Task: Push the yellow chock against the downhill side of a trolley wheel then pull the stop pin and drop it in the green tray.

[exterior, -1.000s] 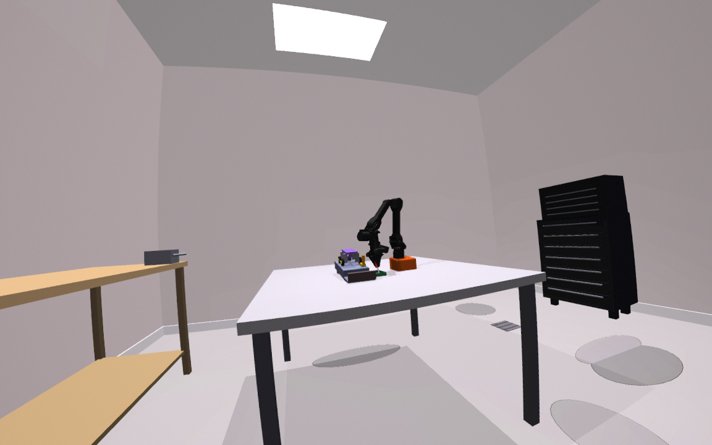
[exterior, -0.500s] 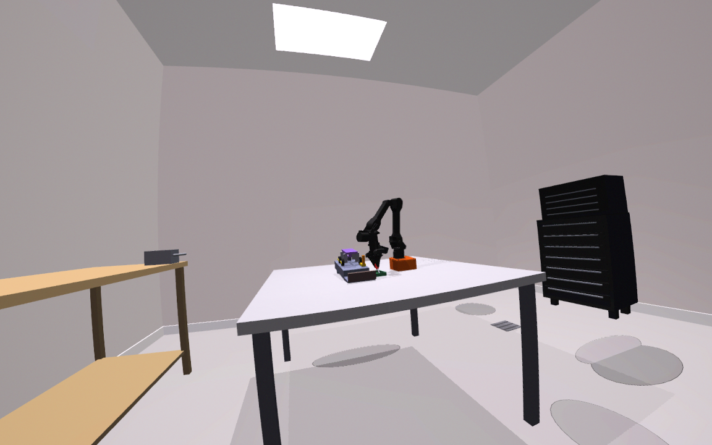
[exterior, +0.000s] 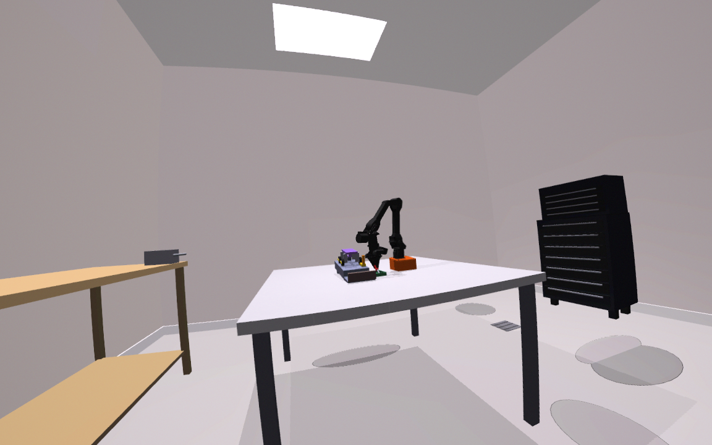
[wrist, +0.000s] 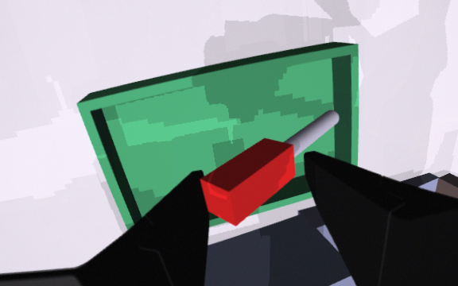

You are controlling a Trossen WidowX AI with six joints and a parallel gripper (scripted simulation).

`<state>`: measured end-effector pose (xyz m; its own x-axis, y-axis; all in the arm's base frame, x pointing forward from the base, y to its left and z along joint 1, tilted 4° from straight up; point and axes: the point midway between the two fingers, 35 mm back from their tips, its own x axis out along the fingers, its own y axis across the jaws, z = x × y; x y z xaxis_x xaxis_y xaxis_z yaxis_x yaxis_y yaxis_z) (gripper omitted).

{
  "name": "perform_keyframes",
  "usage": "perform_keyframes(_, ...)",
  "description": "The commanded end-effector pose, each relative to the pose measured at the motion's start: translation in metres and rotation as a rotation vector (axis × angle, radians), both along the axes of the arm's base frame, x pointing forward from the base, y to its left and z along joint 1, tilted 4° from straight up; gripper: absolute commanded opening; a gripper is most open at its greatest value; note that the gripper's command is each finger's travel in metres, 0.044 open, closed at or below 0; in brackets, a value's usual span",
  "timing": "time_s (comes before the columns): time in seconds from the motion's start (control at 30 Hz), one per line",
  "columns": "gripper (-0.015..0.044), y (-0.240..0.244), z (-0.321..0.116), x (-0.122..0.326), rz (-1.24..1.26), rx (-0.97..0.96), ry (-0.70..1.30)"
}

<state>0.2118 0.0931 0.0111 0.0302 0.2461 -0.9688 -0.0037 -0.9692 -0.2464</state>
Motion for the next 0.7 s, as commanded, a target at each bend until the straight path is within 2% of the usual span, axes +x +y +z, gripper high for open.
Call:
perform_keyframes(0.0, 0.0190, -0.002, -0.002, 0.000, 0.004, 0.003, 0.002)
perform_keyframes(0.67, 0.0190, -0.011, -0.012, 0.000, 0.004, 0.002, 0.002)
